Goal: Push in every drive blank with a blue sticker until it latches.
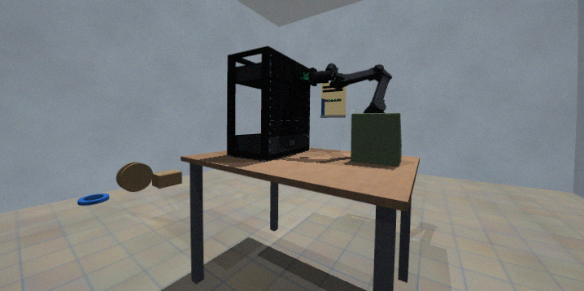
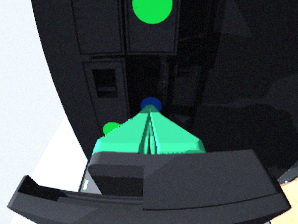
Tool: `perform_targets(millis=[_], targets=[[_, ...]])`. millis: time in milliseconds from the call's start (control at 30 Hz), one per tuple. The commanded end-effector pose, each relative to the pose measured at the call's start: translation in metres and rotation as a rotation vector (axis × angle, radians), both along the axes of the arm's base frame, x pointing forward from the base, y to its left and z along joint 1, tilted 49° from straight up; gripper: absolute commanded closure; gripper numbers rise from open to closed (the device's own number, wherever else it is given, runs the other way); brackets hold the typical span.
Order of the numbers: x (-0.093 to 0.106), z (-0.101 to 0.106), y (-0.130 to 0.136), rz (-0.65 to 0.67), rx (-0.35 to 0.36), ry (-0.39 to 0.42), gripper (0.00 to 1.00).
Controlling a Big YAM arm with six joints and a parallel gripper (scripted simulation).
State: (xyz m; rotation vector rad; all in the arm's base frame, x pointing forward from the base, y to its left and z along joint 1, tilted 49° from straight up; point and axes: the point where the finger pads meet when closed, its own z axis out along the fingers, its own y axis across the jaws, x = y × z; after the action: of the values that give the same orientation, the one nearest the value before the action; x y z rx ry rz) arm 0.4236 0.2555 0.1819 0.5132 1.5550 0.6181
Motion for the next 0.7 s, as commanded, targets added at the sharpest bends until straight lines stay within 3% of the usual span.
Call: perform_targets(millis=[0,667], targets=[[0.029,0.017,0.003,-0.031,0.015,-0.025,1.00],[0.039,0.018,0.000,-0.034,0.014,-0.025,1.00]])
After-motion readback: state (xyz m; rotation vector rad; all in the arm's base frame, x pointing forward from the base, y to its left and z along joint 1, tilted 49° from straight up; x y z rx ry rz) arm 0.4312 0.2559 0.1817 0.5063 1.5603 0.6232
